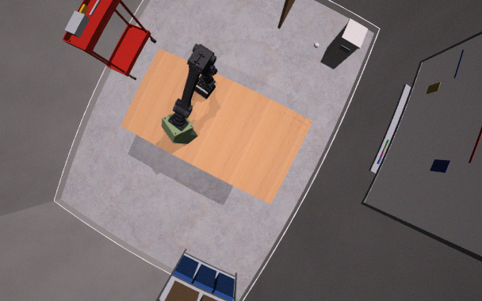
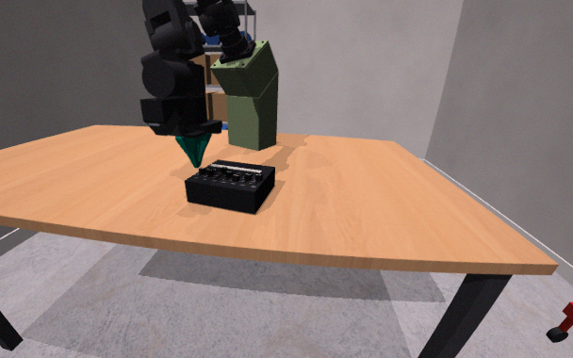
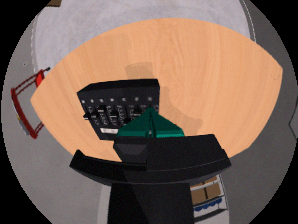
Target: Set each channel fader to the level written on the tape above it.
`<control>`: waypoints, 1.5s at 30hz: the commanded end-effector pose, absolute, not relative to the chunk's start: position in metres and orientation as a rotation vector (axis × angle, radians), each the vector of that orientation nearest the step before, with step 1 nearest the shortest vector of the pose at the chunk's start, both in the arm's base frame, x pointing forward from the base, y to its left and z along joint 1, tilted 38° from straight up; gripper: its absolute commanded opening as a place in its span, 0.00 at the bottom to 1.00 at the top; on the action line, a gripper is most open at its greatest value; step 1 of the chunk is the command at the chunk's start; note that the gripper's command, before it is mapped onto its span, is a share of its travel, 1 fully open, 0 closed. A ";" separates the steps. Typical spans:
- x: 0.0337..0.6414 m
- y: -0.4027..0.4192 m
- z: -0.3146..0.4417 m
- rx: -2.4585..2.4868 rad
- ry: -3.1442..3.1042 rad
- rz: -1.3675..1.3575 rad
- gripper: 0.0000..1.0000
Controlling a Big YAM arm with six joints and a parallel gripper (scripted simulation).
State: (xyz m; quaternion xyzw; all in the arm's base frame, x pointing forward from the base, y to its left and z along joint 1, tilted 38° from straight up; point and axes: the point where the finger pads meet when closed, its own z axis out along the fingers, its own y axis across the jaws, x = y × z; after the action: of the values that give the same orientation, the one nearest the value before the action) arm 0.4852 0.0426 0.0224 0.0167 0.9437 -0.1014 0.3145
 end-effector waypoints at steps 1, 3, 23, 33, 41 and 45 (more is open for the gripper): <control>0.485 0.049 0.016 0.010 2.492 -0.271 0.00; 0.485 0.049 0.016 0.010 2.492 -0.271 0.00; 0.498 0.038 0.014 0.039 2.477 -0.272 0.00; 0.498 0.038 0.011 0.037 2.484 -0.274 0.00; 0.498 0.038 0.011 0.036 2.484 -0.274 0.00; 0.498 0.038 0.011 0.036 2.484 -0.274 0.00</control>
State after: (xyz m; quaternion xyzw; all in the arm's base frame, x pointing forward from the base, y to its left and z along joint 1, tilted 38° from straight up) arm 0.4904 0.0416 0.0122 0.0166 0.9439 -0.1015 0.3139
